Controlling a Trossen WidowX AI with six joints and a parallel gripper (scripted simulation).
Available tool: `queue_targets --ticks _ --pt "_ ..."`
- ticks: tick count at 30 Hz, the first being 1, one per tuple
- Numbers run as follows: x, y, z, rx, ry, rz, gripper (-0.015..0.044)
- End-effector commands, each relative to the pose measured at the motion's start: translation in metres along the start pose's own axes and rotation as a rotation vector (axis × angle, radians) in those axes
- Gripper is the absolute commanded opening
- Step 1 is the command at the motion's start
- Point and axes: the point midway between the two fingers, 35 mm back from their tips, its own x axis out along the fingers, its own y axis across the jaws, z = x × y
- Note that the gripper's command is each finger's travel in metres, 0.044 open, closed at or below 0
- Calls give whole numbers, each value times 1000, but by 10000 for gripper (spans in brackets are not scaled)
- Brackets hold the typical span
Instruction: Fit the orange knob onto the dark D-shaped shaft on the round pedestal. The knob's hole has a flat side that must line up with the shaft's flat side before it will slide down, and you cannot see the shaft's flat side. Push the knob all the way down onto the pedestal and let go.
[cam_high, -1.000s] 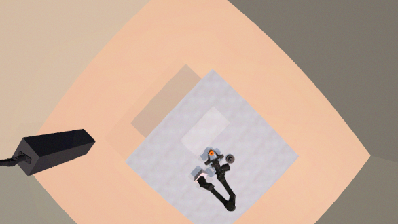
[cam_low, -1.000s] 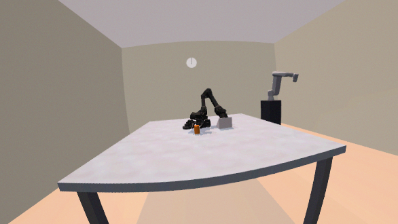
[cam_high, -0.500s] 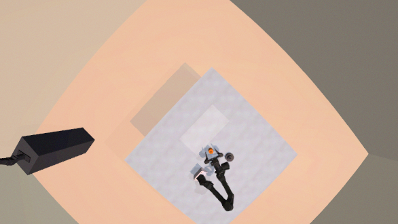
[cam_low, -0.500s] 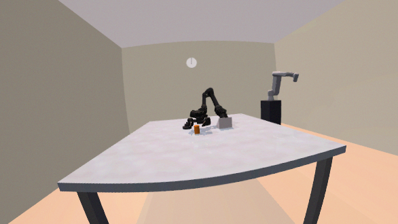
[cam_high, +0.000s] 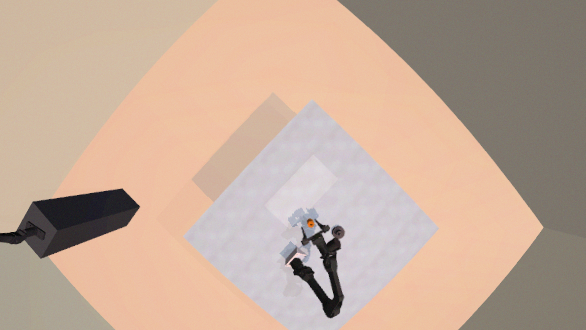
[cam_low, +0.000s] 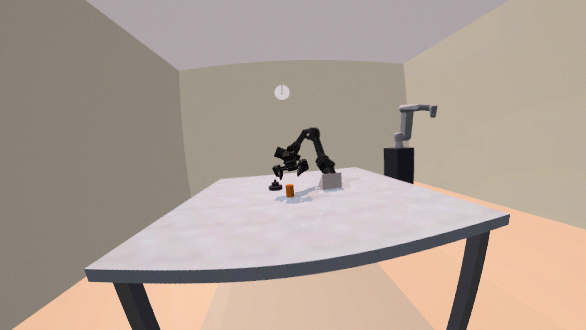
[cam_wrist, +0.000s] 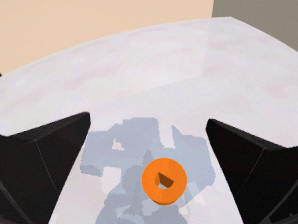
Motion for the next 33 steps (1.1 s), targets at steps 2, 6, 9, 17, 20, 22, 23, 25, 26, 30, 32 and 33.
queue_targets --ticks 2,6,9,17,20,22,23,25,26,30,32,33 --pt "8 2 3 83 290 52 440" --pt "6 5 5 106 564 38 440" --pt "-1 6 11 87 761 -16 440" --pt "-19 2 35 -27 1067 -198 440" --pt "-19 2 35 -27 1067 -198 440" --pt "-19 2 35 -27 1067 -198 440" --pt "-17 3 36 -27 1067 -198 440" --pt "-17 3 36 -27 1067 -198 440" --pt "-17 3 36 -27 1067 -198 440" --pt "-17 3 36 107 1050 -277 440" --pt "-17 3 35 287 1020 -381 440" --pt "-17 3 35 377 1003 -433 440"
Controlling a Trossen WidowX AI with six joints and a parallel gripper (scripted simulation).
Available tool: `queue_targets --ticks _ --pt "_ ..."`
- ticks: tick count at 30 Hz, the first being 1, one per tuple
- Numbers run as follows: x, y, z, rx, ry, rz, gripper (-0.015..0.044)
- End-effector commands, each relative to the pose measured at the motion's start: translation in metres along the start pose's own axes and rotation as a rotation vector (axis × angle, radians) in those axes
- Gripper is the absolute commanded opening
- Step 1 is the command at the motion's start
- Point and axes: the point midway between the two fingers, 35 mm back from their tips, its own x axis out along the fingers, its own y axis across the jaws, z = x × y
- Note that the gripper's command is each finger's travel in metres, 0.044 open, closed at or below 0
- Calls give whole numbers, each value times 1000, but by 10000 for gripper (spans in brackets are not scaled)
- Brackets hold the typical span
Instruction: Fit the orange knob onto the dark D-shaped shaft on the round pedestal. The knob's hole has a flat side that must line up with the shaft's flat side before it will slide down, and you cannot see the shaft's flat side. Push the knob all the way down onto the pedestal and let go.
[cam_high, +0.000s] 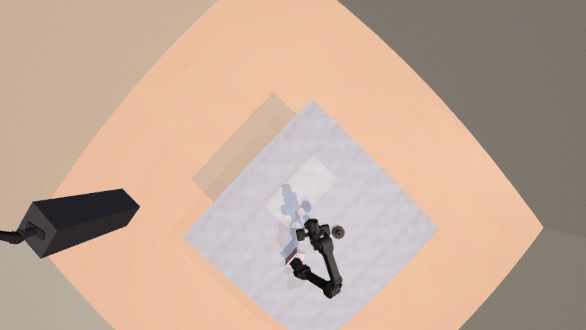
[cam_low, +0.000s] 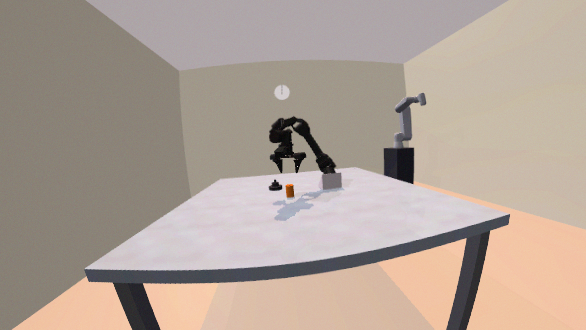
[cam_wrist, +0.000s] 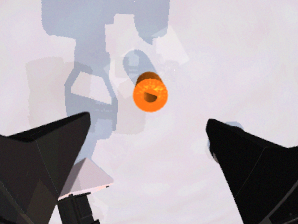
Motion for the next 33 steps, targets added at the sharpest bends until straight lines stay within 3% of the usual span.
queue_targets --ticks 1,10,22,26,33 --pt "0 -1 0 314 -3 -7 440" --pt "1 0 -1 1050 -5 -6 440" --pt "3 0 -1 1062 -5 -6 440" --pt "32 -1 -1 1062 -5 -7 440" --pt "49 -2 -1 1063 -5 -8 440"
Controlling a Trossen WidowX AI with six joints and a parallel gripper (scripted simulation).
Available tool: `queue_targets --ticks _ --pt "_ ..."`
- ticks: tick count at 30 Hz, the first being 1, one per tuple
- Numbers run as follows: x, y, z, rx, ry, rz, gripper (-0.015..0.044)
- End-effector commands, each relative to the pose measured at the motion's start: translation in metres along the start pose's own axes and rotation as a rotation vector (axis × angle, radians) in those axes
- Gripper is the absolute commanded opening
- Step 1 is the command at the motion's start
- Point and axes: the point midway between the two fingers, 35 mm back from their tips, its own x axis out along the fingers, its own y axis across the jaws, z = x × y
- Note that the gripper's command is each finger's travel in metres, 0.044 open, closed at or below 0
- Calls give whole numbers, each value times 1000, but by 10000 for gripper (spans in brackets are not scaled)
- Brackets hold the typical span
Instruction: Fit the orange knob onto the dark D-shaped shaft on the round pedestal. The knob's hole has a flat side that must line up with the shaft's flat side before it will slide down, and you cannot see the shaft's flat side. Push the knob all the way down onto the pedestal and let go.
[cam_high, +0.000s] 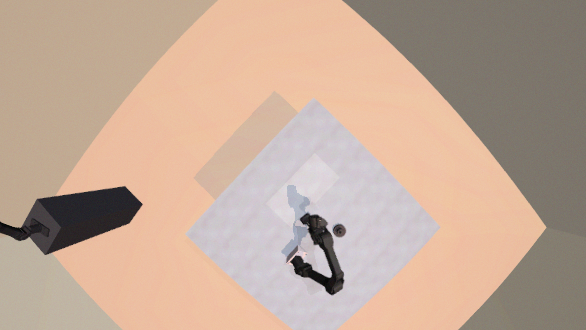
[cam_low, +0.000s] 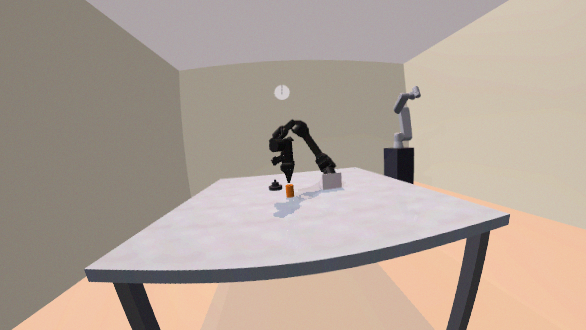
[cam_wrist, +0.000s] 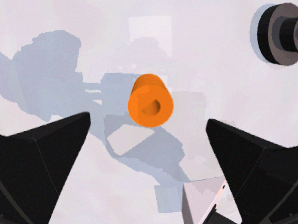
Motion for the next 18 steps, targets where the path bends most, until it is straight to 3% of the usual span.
queue_targets --ticks 1,18 --pt "8 -1 0 -5 -6 -3 440" --pt "34 0 3 -5 -7 -3 440"
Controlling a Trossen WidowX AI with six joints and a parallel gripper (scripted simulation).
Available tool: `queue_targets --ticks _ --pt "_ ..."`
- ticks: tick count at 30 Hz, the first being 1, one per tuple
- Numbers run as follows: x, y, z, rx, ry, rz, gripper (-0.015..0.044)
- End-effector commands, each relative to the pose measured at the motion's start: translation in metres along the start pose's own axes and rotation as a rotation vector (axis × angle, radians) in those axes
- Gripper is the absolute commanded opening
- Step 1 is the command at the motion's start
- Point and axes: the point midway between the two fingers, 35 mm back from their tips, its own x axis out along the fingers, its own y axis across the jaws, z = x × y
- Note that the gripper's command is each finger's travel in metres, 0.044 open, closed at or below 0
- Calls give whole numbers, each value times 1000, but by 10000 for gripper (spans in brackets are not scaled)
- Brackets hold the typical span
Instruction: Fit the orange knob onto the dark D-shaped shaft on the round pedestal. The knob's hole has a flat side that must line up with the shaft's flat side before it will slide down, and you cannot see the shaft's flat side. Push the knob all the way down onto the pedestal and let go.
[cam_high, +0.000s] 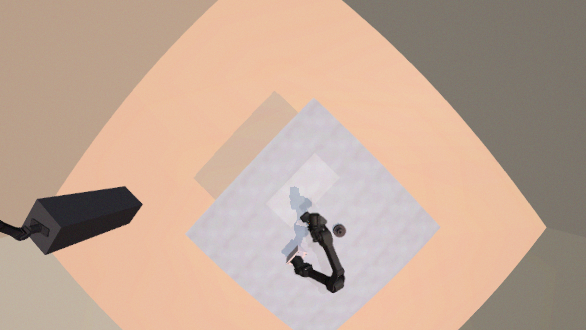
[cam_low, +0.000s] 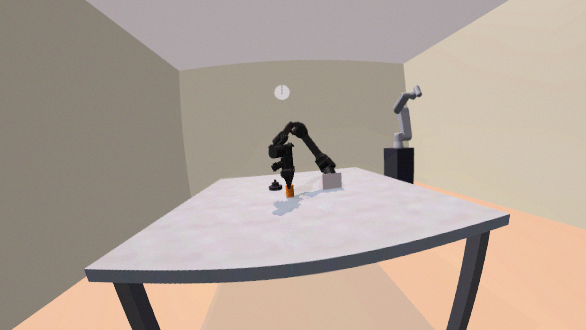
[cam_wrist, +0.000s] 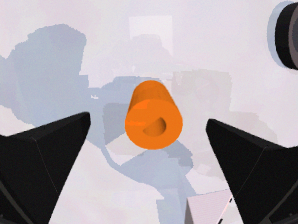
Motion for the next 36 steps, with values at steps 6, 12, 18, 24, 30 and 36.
queue_targets --ticks 6,12,18,24,30,36 --pt "14 -1 0 -5 -5 -4 440" --pt "24 -1 0 -5 -6 -5 440" --pt "33 -2 0 -5 -6 -6 440" --pt "43 -3 0 -4 -6 -7 440" --pt "45 -3 -1 -4 -6 -7 361" --pt "45 -3 -1 -4 -6 -7 204"
